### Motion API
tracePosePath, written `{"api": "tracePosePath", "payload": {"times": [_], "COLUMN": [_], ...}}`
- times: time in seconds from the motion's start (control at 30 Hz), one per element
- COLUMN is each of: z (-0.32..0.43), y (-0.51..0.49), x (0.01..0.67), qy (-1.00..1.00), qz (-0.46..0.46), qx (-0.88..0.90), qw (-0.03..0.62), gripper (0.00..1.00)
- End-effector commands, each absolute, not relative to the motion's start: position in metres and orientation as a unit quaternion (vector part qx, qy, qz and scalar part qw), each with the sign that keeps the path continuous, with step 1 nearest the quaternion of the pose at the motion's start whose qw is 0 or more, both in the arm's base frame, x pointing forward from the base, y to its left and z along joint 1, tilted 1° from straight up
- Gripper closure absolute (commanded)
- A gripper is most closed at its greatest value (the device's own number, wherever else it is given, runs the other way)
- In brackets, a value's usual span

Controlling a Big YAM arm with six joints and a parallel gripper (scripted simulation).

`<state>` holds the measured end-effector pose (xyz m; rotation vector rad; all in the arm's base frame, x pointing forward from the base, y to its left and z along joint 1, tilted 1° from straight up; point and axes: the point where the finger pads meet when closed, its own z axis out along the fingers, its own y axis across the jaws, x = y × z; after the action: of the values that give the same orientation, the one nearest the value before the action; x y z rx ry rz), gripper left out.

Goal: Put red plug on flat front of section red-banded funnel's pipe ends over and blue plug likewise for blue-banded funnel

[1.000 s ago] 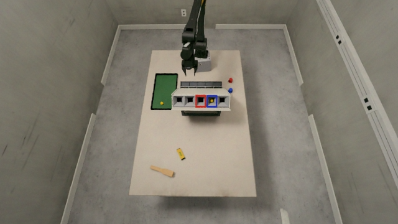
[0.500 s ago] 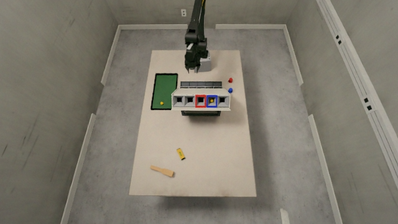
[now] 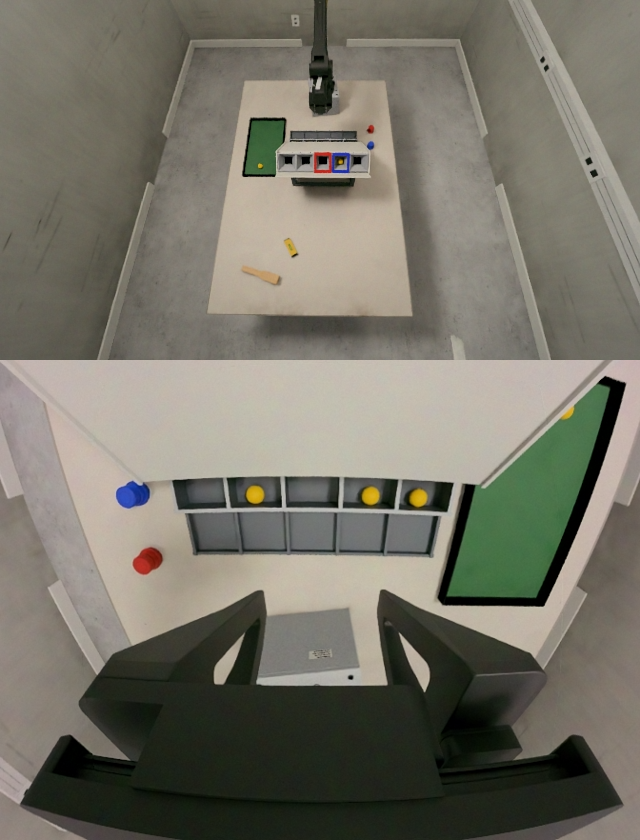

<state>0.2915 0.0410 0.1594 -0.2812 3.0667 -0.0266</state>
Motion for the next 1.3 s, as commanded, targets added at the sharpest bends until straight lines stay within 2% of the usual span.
{"api": "tracePosePath", "payload": {"times": [0.0, 0.23, 1.27], "z": [0.162, 0.153, 0.151], "y": [0.045, 0.049, 0.047], "x": [0.283, 0.270, 0.276], "qy": [0.996, 0.996, 0.996], "qz": [-0.010, -0.011, -0.009], "qx": [-0.084, -0.084, -0.089], "qw": [0.030, 0.010, 0.012], "gripper": [0.41, 0.41, 0.41]}}
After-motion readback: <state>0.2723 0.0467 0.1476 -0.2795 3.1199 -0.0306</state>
